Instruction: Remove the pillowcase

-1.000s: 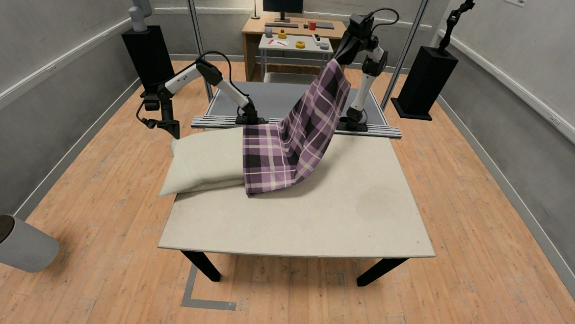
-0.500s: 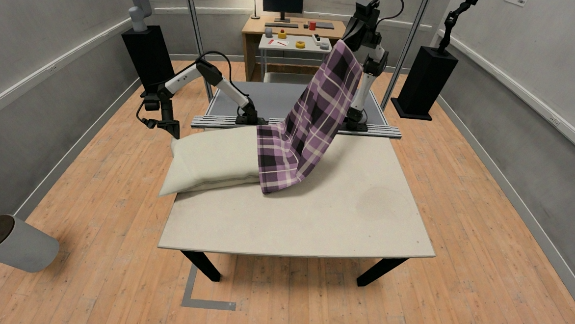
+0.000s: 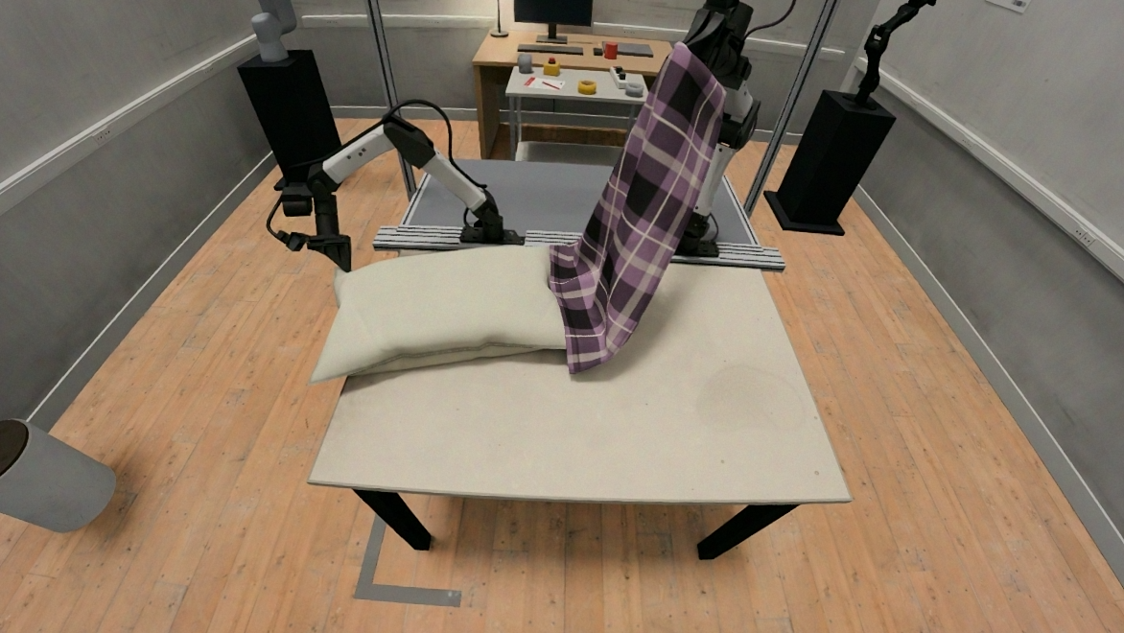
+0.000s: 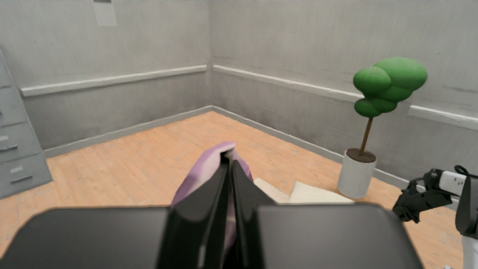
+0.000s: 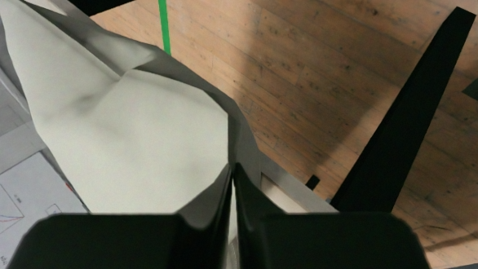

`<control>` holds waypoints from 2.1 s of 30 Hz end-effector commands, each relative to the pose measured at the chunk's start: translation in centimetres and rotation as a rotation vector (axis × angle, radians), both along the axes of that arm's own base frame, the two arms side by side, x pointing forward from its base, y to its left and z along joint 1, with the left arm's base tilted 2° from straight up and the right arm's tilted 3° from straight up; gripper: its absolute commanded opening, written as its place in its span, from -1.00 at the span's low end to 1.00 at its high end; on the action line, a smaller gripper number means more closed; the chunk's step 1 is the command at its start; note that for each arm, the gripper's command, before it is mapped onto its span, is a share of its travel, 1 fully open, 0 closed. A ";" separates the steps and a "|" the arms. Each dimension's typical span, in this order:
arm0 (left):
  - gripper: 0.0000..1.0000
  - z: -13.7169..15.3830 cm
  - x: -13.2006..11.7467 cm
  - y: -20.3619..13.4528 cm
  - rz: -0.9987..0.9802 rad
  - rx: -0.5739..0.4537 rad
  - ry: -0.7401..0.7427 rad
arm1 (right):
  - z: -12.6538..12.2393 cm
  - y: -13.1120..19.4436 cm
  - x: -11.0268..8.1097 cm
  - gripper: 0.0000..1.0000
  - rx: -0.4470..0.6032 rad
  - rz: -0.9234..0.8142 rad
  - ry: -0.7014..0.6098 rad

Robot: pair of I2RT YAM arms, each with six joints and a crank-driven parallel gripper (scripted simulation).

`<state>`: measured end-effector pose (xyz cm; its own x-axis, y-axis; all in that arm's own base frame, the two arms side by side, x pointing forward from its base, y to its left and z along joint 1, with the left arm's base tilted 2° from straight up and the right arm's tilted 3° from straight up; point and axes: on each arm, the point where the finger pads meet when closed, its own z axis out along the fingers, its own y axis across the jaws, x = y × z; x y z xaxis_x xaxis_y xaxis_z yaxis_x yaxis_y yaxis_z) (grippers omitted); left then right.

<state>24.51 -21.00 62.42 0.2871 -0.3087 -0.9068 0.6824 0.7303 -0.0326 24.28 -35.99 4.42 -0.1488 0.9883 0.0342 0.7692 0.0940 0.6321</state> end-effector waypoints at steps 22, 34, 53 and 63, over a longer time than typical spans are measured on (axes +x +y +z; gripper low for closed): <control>-0.98 3.9 -2.2 1.9 0.009 -0.072 -0.102 | -2.7 -0.2 -0.7 -0.98 0.016 -0.006 0.012; -0.98 3.6 -1.8 1.6 0.009 -0.066 -0.095 | -4.7 0.2 -0.7 -0.98 0.017 -0.001 0.015; -0.98 3.6 -1.8 1.6 0.009 -0.066 -0.095 | -4.8 -0.4 -0.5 -0.97 0.001 0.001 0.013; -0.98 3.6 -1.8 1.6 0.009 -0.066 -0.095 | -4.8 -0.4 -0.5 -0.96 0.002 0.000 0.013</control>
<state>23.86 -20.53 63.50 0.3173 -0.3211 -0.8923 0.6836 0.7296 -0.0195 24.08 -35.85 1.66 -0.1451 0.9886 0.0393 0.7680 0.0875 0.6344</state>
